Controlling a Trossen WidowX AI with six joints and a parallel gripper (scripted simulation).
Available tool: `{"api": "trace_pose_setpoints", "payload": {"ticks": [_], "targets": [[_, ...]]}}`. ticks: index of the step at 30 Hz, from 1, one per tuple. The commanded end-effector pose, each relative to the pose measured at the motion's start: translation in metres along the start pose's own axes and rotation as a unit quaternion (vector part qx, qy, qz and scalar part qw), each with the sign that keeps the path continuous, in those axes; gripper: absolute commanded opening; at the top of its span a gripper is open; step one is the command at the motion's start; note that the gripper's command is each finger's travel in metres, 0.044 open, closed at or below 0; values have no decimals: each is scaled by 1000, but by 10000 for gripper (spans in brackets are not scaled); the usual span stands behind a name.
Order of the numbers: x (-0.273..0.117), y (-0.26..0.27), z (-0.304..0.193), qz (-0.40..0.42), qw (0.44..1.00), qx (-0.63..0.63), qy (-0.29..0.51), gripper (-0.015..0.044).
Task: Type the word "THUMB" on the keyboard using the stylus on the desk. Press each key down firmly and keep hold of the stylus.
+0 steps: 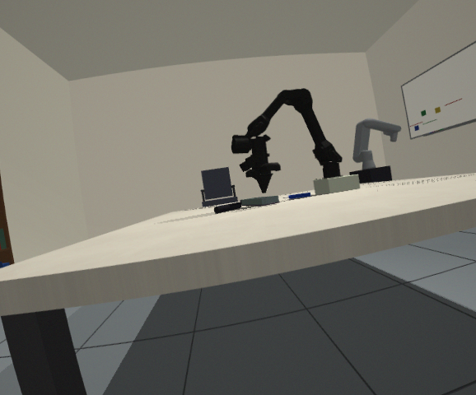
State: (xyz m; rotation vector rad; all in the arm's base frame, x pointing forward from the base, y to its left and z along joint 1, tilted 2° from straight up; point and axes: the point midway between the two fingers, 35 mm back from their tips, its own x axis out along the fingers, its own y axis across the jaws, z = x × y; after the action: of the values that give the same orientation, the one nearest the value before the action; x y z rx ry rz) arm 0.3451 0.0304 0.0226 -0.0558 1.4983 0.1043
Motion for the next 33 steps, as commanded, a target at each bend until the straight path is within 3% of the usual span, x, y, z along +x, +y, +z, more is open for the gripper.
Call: {"api": "trace_pose_setpoints", "payload": {"ticks": [1,10,16,28,33], "targets": [[4,1,-1,2,1000,-1,23,0],[4,-1,-1,2,1000,-1,23,0],[4,-68,-2,0,1000,-1,24,0],[4,-71,-1,-1,1000,-1,24,0],[3,-135,-1,-3,1000,-1,24,0]]}}
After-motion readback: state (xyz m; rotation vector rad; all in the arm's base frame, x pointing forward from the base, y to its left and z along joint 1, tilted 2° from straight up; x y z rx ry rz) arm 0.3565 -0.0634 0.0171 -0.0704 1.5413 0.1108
